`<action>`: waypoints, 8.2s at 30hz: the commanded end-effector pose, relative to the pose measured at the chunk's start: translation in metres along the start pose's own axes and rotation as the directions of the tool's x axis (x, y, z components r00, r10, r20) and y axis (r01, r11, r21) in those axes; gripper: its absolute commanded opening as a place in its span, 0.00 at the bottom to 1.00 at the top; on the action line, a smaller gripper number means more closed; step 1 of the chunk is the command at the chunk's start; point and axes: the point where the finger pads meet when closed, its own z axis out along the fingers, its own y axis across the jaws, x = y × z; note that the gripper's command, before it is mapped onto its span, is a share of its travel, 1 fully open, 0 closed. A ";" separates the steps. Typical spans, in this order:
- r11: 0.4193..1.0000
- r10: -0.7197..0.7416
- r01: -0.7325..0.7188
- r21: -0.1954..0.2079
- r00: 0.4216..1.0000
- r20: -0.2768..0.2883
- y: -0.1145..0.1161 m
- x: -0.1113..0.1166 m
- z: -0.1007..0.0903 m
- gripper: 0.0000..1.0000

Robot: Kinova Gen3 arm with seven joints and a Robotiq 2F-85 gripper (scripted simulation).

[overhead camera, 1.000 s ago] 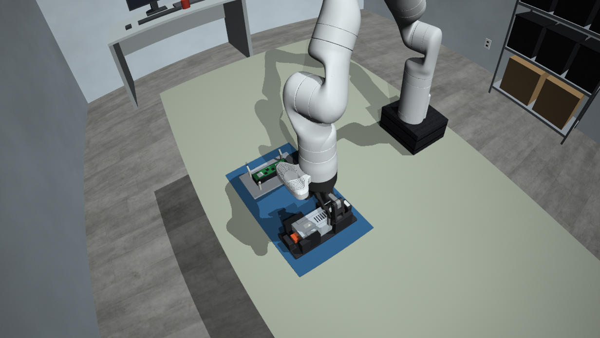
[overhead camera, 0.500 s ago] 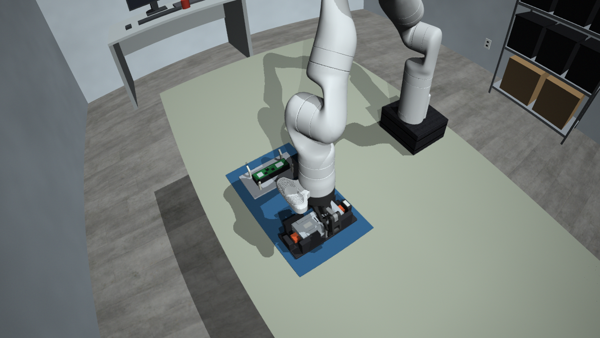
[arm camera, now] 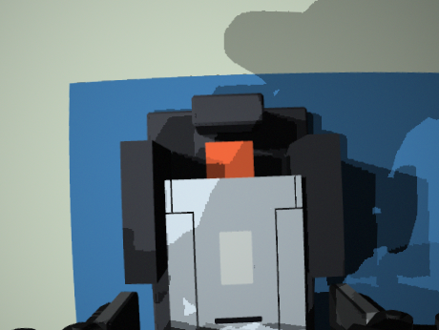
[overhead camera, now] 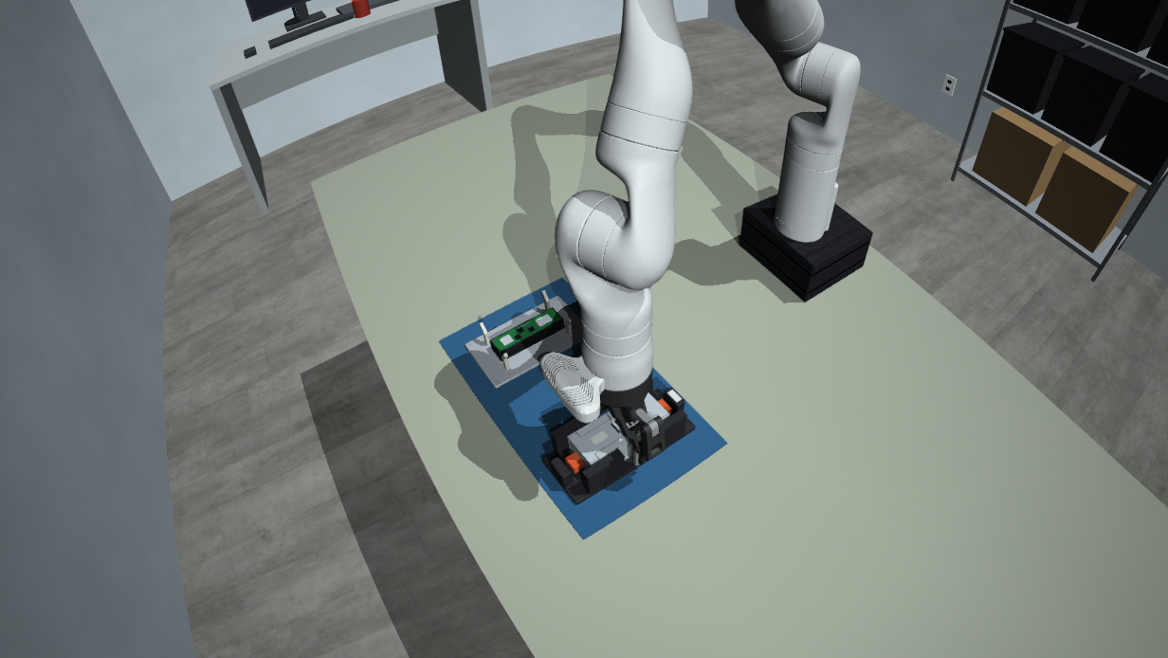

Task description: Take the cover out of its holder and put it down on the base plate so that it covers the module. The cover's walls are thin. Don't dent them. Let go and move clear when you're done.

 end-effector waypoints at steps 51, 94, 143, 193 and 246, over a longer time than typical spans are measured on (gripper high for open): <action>1.000 0.000 0.000 -0.001 1.000 0.002 0.000 0.000 0.000 0.70; 1.000 0.000 0.000 -0.001 1.000 0.002 0.000 0.000 0.000 0.00; 1.000 -0.001 0.001 -0.003 1.000 0.015 0.001 -0.005 -0.055 0.01; 1.000 -0.001 0.001 -0.003 1.000 0.015 0.001 -0.005 -0.055 0.00; 1.000 0.000 0.000 0.000 1.000 -0.001 0.000 0.000 -0.006 1.00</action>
